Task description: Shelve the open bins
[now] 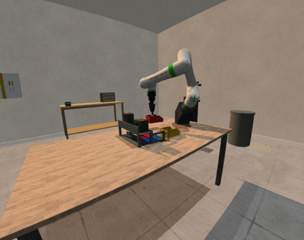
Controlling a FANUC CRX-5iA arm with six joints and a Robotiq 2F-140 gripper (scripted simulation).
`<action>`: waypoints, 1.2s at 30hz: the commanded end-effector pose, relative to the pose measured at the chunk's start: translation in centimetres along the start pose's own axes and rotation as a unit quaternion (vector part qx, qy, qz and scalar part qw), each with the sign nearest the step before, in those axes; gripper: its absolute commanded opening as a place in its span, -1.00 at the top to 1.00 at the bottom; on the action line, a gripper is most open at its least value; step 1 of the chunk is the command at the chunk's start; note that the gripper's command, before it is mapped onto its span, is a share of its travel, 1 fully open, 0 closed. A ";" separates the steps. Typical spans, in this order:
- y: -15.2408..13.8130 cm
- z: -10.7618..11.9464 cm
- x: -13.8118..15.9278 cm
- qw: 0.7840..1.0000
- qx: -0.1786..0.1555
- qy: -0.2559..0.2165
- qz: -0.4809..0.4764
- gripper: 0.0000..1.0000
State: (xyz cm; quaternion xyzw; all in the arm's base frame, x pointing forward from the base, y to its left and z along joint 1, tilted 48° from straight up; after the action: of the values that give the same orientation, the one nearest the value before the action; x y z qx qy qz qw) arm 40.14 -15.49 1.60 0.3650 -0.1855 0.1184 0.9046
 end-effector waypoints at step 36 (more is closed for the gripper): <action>6.4 0.0 1.4 0.999 0.000 0.000 0.038 1.00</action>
State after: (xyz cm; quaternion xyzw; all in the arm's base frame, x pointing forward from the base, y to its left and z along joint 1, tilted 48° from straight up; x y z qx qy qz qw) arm 39.20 -11.14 5.85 0.3584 -0.1984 0.1508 0.8997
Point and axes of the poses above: the point where the finger pads meet when closed, its own z axis back along the fingers, its own y axis across the jaws, x = y × z, the point moved 9 cm from there along z, back along the fingers, and after that the axes turned 15 degrees about z, right-handed, at the moved point
